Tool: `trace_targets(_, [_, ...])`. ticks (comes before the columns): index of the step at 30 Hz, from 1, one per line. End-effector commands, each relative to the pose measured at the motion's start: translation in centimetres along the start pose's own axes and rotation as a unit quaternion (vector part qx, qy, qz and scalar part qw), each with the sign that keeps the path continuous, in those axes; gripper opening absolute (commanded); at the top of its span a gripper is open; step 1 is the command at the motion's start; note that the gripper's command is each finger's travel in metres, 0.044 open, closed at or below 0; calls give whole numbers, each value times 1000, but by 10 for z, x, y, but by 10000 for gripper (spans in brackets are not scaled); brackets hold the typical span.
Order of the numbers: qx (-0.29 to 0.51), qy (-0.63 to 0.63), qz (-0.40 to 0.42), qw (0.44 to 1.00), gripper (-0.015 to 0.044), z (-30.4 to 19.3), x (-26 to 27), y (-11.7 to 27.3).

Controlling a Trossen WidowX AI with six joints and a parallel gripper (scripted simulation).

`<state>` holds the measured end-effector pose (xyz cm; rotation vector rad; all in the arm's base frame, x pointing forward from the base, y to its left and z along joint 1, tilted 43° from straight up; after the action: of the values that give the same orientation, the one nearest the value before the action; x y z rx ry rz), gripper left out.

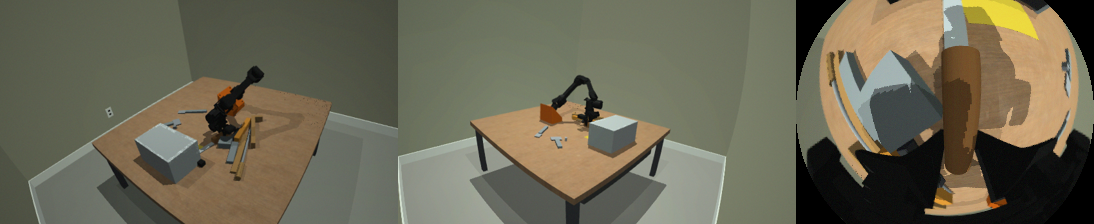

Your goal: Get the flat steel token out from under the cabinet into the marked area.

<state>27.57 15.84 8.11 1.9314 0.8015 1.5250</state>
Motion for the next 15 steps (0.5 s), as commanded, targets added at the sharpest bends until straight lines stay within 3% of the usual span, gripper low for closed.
trace_targets(1, [1, 2, 2, 1000, 0, 4, 2, 0])
trace_targets(15, [1, 2, 2, 1000, 0, 20, 5, 0])
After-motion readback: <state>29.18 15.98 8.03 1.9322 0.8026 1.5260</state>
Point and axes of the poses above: the point midway between the two fingers, 35 mm back from their tips, its own y axis back along the fingers, its own x axis across the jaws, z = x × y, the point moved 3 cm from there along y, back along the fingers, and after that the axes turned 7 degrees about -y, right-handed, at the moved point
